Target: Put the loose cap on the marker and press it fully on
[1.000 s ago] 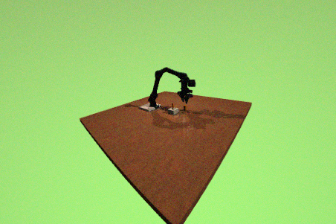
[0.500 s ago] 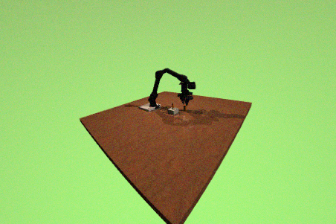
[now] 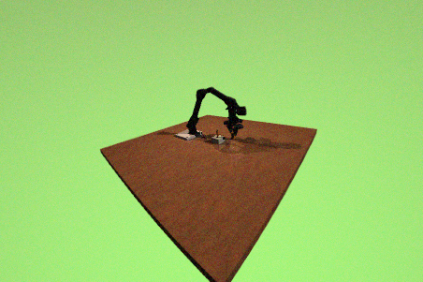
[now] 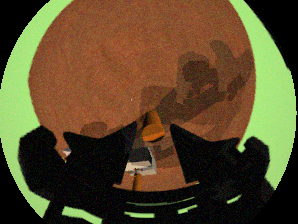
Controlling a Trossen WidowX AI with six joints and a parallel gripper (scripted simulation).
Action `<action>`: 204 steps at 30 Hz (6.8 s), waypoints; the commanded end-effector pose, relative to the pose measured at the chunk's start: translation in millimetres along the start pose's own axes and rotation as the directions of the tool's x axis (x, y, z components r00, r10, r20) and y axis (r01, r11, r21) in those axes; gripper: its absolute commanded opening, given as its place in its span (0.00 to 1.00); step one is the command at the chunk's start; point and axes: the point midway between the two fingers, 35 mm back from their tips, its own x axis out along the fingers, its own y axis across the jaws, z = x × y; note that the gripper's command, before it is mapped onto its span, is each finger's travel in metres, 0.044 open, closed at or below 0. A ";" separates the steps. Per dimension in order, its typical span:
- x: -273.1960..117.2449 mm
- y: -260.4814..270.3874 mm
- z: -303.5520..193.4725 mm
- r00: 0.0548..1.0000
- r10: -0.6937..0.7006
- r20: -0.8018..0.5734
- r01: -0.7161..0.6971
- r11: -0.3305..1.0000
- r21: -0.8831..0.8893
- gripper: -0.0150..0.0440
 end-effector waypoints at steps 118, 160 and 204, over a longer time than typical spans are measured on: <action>-55.0 20.8 -123.2 1.000 0.004 -0.021 -0.004 1.000 0.005 0.25; -41.5 21.4 -123.9 1.000 0.003 -0.021 -0.003 1.000 0.011 1.00; -100.7 20.9 -124.1 1.000 0.004 -0.021 0.018 0.363 0.931 0.25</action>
